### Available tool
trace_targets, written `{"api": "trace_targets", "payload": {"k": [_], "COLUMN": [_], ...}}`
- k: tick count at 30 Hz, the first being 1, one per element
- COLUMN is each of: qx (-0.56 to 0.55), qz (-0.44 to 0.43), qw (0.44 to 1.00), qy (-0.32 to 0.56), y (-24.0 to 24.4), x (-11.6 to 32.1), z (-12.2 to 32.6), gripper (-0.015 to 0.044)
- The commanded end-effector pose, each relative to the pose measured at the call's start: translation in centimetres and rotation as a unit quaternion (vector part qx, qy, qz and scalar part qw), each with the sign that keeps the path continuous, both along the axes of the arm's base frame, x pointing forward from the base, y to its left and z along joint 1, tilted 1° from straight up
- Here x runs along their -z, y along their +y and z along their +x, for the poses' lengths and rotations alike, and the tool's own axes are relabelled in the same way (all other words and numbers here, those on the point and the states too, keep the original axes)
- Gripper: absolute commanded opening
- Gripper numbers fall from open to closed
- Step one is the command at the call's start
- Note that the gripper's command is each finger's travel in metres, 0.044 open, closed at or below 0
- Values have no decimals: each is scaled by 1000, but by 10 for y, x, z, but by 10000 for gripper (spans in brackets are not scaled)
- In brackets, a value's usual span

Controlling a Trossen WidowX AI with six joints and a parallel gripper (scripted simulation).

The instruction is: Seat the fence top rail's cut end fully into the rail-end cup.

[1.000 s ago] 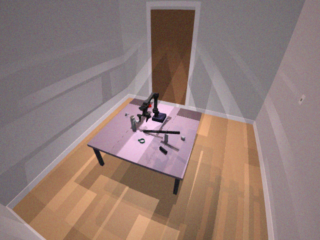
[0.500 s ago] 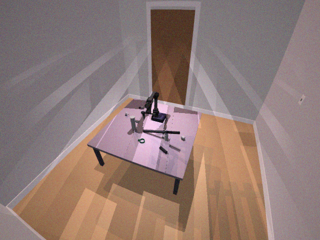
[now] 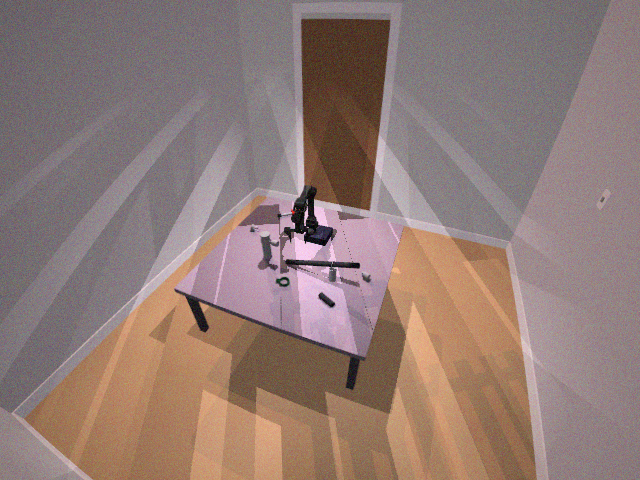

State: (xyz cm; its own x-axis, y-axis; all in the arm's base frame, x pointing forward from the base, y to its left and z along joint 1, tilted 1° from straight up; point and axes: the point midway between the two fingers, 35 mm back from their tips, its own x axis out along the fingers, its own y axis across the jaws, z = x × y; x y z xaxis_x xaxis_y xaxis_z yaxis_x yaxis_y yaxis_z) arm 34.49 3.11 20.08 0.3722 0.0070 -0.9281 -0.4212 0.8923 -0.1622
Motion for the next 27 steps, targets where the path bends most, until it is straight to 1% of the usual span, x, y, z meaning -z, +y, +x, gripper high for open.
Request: {"api": "trace_targets", "payload": {"k": [1,5,7,18,21,24,27], "qx": [-195,-386,-445,-452,-452,-452,-452], "qz": [-63,-98,-103,-104,-104,-104,-104], "qw": [976,906,875,871,871,871,871], "qy": [75,141,159,161,161,161,161], "y": [15,28,32,33,33,32,32], "x": [31,62,73,74,85,107,109], "z": [9,14,14,15,15,15,15], "gripper": [440,440,440,440,440,440,440]}}
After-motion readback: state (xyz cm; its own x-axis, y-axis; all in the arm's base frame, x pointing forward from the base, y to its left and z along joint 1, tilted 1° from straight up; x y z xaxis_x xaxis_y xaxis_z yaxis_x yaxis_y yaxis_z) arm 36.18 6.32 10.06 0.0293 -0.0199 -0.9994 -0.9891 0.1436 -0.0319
